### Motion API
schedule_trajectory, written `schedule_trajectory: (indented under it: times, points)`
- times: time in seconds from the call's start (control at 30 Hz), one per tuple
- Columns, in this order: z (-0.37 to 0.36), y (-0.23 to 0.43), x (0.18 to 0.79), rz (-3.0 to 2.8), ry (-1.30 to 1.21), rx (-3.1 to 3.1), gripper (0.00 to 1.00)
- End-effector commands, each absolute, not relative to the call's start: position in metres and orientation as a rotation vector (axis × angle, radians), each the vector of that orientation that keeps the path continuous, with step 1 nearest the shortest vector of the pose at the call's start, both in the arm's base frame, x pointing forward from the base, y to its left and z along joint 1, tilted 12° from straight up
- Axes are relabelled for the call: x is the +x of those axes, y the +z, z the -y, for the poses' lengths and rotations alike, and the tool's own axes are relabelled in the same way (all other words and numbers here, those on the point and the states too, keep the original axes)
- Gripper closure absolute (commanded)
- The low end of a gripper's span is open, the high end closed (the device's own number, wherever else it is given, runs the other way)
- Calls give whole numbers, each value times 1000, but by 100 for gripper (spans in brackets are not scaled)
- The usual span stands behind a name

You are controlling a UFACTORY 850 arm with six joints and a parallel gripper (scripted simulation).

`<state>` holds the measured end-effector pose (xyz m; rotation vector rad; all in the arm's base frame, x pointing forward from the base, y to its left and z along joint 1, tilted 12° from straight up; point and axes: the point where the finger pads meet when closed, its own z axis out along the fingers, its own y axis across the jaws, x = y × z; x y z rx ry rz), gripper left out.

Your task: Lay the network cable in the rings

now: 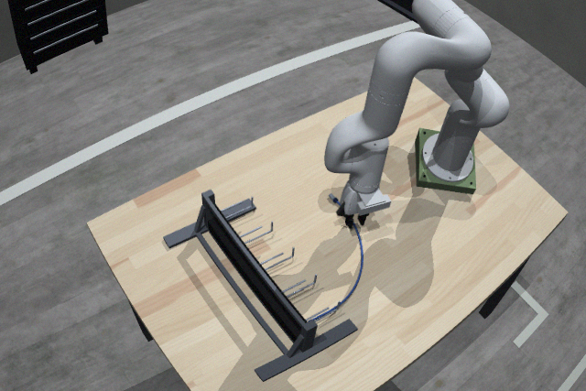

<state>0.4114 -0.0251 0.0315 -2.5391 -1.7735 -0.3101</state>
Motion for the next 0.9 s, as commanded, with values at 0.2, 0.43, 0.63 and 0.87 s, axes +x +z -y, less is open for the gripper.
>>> schedule_trajectory:
  times: [0.2, 0.43, 0.63, 0.87]
  points:
    - [25, 32, 412, 1775, -313, -2541, 65]
    - [25, 31, 412, 1775, -313, -2541, 65]
    - [25, 30, 412, 1775, -313, -2541, 65]
    - [25, 29, 412, 1775, -313, -2541, 65]
